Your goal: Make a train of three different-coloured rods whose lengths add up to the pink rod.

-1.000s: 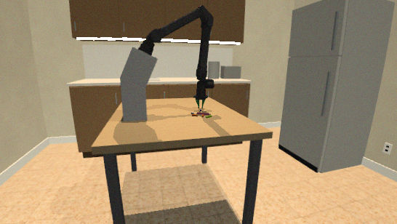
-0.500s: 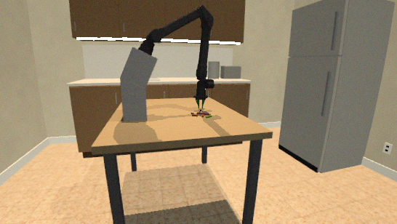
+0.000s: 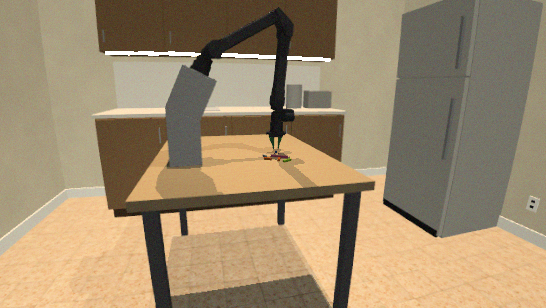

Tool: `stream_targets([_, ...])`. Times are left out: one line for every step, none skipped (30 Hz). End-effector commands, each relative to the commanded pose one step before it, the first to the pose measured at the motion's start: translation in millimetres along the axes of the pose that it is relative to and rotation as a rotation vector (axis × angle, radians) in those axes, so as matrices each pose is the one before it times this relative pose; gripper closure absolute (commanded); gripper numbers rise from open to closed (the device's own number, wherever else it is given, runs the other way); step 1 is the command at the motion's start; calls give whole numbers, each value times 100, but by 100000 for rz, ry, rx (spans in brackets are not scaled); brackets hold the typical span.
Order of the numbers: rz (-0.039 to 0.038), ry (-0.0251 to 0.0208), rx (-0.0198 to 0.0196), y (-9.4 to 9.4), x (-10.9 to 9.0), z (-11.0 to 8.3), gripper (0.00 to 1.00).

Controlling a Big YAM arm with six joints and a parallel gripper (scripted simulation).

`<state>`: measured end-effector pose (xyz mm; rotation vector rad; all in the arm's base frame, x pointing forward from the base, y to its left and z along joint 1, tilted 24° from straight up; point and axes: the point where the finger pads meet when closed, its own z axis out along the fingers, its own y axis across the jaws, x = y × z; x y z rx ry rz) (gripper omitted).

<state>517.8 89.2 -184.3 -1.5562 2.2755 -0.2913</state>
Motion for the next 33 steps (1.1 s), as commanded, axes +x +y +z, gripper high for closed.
stream_targets([86, -974, 1851, -895, 409, -211, 77])
stream_targets([-4, 48, -84, 38, 92, -11, 77])
stream_targets([-4, 53, -86, 39, 96, -10, 77])
stream_targets([-4, 53, -82, 37, 92, -9, 77])
stream_targets([-3, 50, -71, 33, 83, -8, 77])
stream_targets([-3, 43, -57, 27, 68, -7, 77])
stream_targets([-2, 34, -40, 19, 50, -5, 77])
stream_targets([1, -10, 32, -23, 11, -1, 77])
stream_targets([1, -16, 41, -51, -19, 4, 77])
stream_targets([2, -32, 59, -59, -32, 5, 77])
stream_targets([-209, -157, 70, -10, -150, 2, 77])
stream_targets([0, 0, 0, 0, 0, 0, 77])
stream_targets([0, 0, 0, 0, 0, 0, 77])
stream_targets([-119, -167, 9, 45, -182, -2, 77])
stream_targets([26, 14, 7, -1, 3, 0, 77])
stream_targets([0, 0, 0, 0, 0, 0, 77])
stream_targets([0, 0, 0, 0, 0, 0, 77])
stream_targets([0, 0, 0, 0, 0, 0, 77])
stream_targets([0, 0, -1, 0, 0, 0, 77])
stream_targets([0, 0, 0, 0, 0, 0, 77])
stream_targets([0, 0, 0, 0, 0, 0, 77])
stream_targets([0, 0, 0, 0, 0, 0, 77])
stream_targets([0, 0, 0, 0, 0, 0, 77])
stream_targets([0, 0, 0, 0, 0, 0, 77])
stream_targets([0, 0, 0, 0, 0, 0, 77])
stream_targets([0, 0, 0, 0, 0, 0, 77])
stream_targets([0, 0, 0, 0, 0, 0, 77])
stream_targets([0, 0, 0, 0, 0, 0, 77])
stream_targets([0, 0, 0, 0, 0, 0, 77])
stream_targets([0, 0, 0, 0, 0, 0, 77])
stream_targets([0, 0, 0, 0, 0, 0, 77])
stream_targets([0, 0, 0, 0, 0, 0, 77])
stream_targets([0, 0, 0, 0, 0, 0, 77])
